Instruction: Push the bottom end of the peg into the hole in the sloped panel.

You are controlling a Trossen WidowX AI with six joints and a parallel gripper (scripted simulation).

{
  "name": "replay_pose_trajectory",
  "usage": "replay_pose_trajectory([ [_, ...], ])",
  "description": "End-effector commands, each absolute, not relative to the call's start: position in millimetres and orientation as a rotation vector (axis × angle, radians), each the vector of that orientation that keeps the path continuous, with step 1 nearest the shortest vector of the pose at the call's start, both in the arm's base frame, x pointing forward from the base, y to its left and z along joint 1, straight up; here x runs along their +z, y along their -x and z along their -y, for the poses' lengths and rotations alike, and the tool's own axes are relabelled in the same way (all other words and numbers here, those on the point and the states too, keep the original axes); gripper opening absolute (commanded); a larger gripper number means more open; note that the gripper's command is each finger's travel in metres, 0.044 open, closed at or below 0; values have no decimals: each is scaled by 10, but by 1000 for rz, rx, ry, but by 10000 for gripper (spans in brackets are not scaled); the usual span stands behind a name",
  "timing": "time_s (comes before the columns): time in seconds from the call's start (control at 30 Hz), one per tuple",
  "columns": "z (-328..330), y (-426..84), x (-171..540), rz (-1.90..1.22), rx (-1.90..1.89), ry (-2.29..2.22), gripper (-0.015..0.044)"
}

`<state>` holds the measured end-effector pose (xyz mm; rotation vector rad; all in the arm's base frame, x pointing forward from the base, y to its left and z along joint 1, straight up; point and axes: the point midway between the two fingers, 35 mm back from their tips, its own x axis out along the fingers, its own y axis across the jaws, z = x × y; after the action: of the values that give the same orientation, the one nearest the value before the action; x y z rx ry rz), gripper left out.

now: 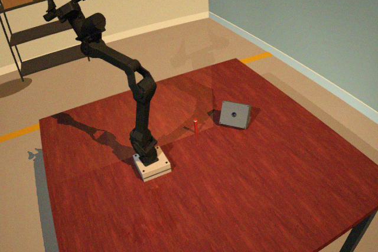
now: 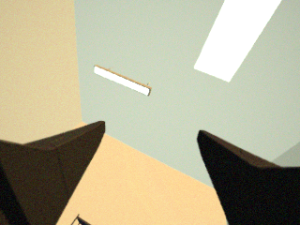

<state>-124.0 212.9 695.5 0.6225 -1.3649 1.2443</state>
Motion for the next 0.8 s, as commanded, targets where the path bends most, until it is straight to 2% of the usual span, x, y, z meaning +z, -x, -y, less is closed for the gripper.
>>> replay_pose_trajectory([
  [0.0, -2133, 1239, 6953, 1364, 1245, -621, 426],
  [0.03, -2146, 1237, 6948, 1362, 1247, -617, 440],
  [0.77, -3187, 821, 6385, 1127, 1386, -286, 440],
])
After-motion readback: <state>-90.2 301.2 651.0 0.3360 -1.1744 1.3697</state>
